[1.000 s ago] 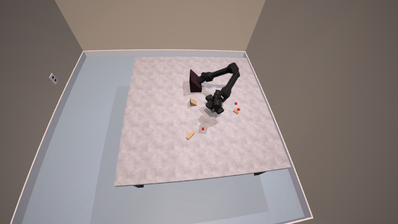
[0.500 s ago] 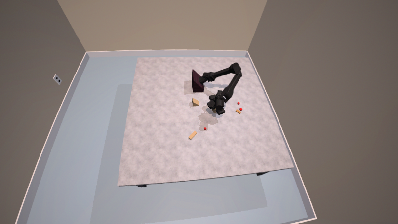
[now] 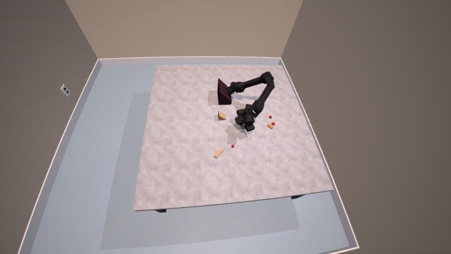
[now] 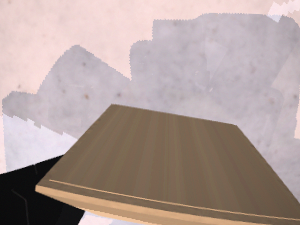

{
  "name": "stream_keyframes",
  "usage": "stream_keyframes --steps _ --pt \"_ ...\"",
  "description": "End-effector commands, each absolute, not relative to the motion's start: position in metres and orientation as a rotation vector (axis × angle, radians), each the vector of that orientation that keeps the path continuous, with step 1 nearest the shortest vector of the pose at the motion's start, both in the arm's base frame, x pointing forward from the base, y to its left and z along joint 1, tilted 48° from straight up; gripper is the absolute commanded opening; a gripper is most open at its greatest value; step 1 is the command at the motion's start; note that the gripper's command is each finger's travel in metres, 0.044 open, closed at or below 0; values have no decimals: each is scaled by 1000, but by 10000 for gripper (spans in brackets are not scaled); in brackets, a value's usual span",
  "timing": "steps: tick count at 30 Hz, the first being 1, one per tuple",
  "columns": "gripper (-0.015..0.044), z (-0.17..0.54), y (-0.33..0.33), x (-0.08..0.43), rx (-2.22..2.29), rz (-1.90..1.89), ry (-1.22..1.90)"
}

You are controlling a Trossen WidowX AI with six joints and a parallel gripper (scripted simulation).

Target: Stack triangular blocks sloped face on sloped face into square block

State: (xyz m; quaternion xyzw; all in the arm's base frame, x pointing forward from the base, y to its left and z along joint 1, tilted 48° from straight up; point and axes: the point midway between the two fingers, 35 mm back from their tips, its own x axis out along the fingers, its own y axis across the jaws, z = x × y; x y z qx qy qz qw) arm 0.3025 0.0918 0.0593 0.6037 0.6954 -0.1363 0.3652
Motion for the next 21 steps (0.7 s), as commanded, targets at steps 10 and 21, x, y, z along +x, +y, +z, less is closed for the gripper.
stream_keyframes --steps 10,21 --pt "341 60 91 303 1553 -350 1786" --pt "440 61 89 303 1553 -350 1786"
